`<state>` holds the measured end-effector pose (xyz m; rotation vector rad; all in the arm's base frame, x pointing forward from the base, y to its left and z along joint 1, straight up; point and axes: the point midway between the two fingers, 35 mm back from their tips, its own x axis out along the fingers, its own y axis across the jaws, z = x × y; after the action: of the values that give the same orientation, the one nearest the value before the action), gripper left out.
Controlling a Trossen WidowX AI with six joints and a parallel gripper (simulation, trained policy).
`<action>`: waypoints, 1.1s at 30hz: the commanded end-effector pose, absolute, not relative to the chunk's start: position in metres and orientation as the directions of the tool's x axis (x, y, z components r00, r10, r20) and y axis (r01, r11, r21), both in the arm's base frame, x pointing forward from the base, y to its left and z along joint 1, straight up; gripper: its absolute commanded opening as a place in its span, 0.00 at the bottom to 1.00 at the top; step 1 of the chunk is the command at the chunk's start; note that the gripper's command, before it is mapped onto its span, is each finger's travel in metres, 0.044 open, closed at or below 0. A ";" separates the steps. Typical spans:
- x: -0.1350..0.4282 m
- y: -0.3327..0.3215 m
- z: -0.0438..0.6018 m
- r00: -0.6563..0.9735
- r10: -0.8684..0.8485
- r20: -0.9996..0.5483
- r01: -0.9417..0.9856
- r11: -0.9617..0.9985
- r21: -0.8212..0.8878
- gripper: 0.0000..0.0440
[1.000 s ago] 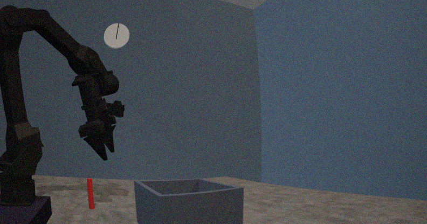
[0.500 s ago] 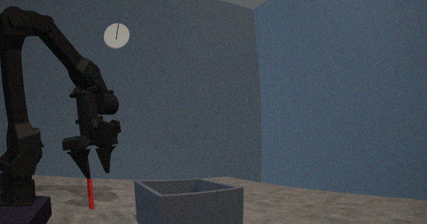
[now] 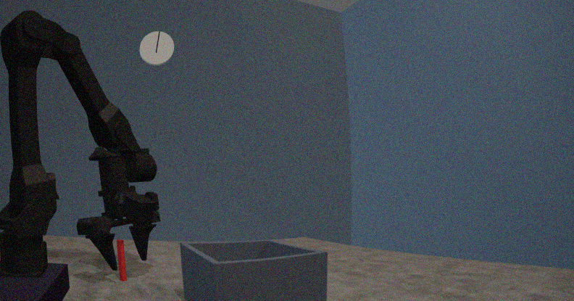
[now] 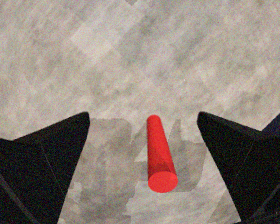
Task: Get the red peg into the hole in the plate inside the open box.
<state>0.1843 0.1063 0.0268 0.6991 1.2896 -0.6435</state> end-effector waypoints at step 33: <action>0.222 0.078 0.096 0.256 -0.078 -0.964 0.717 0.684 0.135 0.00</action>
<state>0.2161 0.0814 0.0860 0.6483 1.2272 -0.5972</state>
